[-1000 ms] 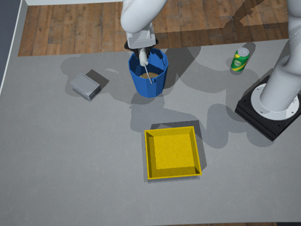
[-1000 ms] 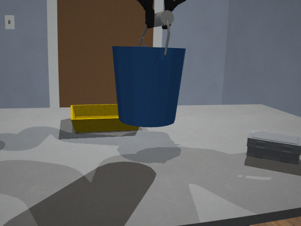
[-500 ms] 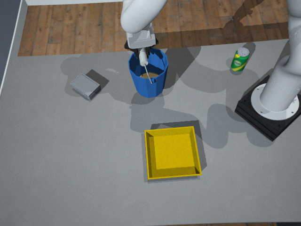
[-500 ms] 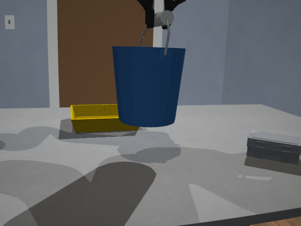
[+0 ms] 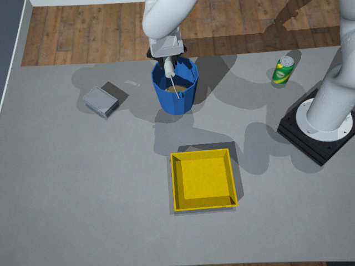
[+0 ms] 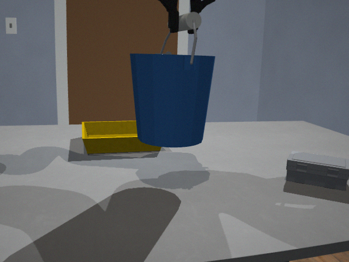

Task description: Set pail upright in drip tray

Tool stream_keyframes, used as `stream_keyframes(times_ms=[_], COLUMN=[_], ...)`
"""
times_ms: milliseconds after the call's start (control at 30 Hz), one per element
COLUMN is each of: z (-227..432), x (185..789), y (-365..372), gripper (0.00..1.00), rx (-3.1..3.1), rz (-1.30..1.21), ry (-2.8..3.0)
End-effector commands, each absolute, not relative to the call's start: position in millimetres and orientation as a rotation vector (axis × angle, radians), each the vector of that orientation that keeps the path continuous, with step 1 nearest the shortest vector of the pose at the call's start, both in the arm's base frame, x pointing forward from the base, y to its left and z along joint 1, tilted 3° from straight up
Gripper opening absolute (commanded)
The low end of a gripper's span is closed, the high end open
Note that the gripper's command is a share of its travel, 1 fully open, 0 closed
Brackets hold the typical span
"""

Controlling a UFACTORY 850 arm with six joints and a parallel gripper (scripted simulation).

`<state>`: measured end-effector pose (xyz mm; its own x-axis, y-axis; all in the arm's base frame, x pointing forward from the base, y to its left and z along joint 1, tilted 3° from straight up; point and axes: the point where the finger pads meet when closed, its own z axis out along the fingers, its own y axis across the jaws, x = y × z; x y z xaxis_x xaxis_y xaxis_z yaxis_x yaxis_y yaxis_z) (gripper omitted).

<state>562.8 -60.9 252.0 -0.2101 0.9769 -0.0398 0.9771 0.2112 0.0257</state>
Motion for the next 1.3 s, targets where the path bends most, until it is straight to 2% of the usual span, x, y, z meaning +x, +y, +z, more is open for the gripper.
stream_keyframes(times_ms=[0,1267], z=[252.9,251.3], x=[563.2,550.9], y=[-60.1,-25.9], gripper=[0.0,0.0], rx=[1.943,1.943], rz=[-0.006,-0.006], ry=[2.406,2.406])
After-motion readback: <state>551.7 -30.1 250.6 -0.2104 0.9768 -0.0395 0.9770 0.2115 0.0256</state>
